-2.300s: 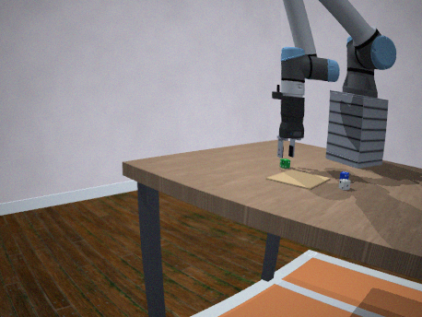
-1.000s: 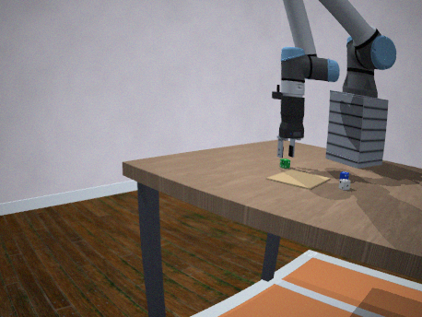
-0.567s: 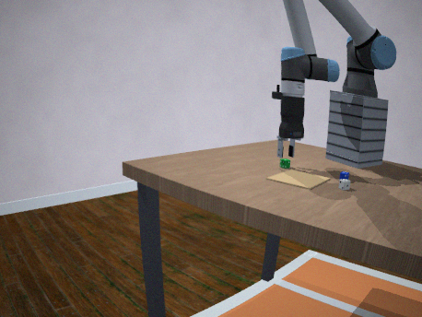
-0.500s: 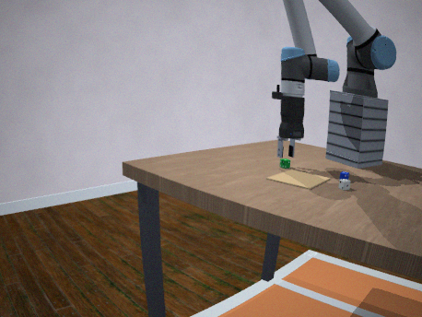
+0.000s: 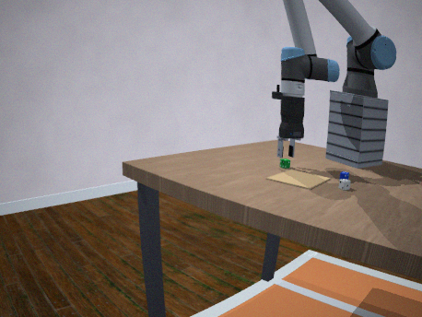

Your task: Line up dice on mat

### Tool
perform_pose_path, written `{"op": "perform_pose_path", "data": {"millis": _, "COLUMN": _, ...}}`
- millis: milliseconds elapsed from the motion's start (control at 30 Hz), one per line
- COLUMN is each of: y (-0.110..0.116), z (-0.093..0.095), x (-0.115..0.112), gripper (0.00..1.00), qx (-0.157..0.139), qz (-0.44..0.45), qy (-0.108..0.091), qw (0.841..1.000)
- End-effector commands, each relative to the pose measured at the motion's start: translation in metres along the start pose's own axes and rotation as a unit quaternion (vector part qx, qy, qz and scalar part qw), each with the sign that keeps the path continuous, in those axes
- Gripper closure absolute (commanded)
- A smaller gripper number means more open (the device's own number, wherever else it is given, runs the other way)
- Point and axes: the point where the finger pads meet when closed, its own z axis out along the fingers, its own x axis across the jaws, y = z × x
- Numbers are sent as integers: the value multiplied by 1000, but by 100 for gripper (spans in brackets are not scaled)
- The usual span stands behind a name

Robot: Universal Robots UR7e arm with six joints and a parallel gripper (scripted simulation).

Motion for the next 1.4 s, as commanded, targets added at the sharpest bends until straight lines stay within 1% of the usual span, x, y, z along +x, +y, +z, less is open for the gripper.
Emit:
{"op": "perform_pose_path", "data": {"millis": 0, "y": 0, "z": 0, "x": -1, "gripper": 21, "qx": 0, "qz": 0, "qy": -1, "qw": 1000}}
{"op": "perform_pose_path", "data": {"millis": 667, "y": 0, "z": 2, "x": -2, "gripper": 21, "qx": 0, "qz": 0, "qy": -2, "qw": 1000}}
{"op": "perform_pose_path", "data": {"millis": 867, "y": 0, "z": 10, "x": -2, "gripper": 21, "qx": 0, "qz": -1, "qy": -2, "qw": 1000}}
{"op": "perform_pose_path", "data": {"millis": 933, "y": 0, "z": 10, "x": -2, "gripper": 21, "qx": 0, "qz": -1, "qy": -2, "qw": 1000}}
{"op": "perform_pose_path", "data": {"millis": 1200, "y": 0, "z": 25, "x": -2, "gripper": 21, "qx": 0, "qz": -1, "qy": -2, "qw": 1000}}
{"op": "perform_pose_path", "data": {"millis": 1367, "y": 0, "z": 30, "x": -2, "gripper": 21, "qx": 0, "qz": 0, "qy": -2, "qw": 1000}}
